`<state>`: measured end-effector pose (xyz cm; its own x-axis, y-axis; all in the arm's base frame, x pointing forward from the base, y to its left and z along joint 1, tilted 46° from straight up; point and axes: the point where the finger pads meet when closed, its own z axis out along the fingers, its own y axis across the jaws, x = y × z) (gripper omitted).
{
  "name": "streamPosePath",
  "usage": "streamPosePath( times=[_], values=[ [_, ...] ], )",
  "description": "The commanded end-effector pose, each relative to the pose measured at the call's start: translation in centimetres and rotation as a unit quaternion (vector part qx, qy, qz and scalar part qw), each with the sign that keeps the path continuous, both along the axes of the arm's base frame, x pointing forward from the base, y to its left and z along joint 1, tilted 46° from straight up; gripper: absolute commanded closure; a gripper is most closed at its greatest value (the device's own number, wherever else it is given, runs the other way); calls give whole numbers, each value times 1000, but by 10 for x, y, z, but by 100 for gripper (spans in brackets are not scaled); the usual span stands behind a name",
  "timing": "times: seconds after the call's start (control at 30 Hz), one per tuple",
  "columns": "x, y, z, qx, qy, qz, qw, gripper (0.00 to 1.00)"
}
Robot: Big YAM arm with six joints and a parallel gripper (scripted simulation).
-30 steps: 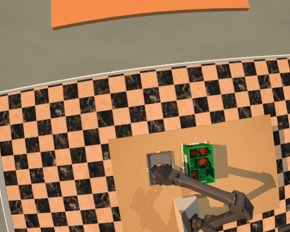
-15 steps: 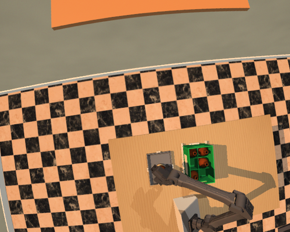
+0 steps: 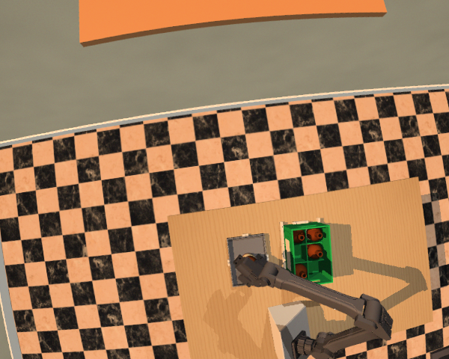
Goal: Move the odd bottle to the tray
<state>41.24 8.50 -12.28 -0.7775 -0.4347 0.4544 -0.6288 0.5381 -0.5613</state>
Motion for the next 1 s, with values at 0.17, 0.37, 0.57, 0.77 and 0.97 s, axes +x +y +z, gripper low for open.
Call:
streamPosePath(
  times=[0.17,0.37,0.57,0.77,0.97],
  values=[
    [7,-3,-4,1,-3,-2,1000,0],
    [7,-3,-4,1,-3,-2,1000,0],
    [7,-2,-3,1,-3,-2,1000,0],
    [15,15,8,6,-16,4,1000,0],
    [12,22,16,9,-19,8,1000,0]
  ],
)
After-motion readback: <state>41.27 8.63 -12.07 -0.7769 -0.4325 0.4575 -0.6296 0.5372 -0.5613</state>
